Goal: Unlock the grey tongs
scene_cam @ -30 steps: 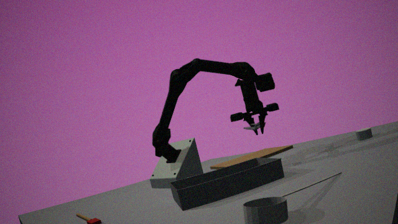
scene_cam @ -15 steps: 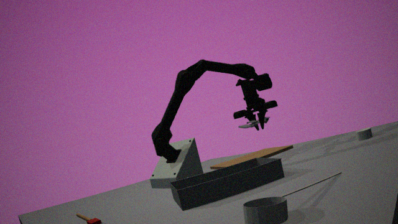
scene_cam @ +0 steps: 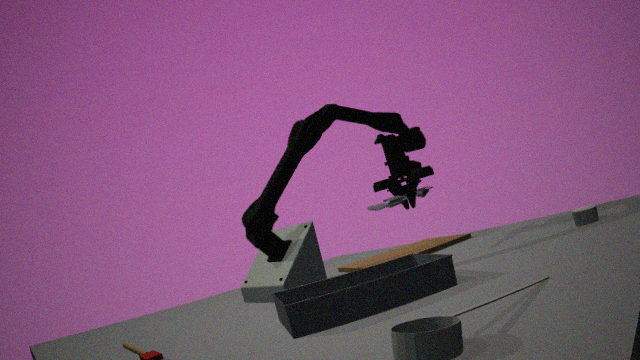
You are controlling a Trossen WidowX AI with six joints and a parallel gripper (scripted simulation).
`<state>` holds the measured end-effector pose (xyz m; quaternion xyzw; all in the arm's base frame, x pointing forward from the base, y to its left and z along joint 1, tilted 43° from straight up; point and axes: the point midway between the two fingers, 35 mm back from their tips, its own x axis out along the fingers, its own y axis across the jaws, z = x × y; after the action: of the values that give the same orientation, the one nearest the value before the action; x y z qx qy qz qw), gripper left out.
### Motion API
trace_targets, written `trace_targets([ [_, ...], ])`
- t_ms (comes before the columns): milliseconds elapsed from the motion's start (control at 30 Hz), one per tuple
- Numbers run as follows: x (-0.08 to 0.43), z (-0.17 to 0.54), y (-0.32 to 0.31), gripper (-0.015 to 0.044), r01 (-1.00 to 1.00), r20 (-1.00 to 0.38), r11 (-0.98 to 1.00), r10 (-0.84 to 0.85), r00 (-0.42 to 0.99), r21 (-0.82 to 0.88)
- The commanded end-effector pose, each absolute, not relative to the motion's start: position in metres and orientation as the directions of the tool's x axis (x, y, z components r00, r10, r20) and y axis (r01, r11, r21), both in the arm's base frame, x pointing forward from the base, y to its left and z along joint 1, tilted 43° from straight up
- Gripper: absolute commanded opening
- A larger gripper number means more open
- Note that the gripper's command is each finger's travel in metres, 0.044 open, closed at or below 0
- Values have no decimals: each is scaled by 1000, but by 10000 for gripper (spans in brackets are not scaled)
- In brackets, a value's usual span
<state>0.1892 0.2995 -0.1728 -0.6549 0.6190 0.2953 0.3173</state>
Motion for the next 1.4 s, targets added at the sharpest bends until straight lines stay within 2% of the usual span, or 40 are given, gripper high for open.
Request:
trace_targets([
  [0,168,-183,311,-150,-996,-782,16,-620,57,-86],
  [400,90,-221,330,-150,-956,-770,184,-635,60,-226],
  [800,88,-222,331,-150,-956,-779,187,-624,64,-228],
  [1367,88,-235,348,-150,-958,-898,187,-424,122,-218],
])
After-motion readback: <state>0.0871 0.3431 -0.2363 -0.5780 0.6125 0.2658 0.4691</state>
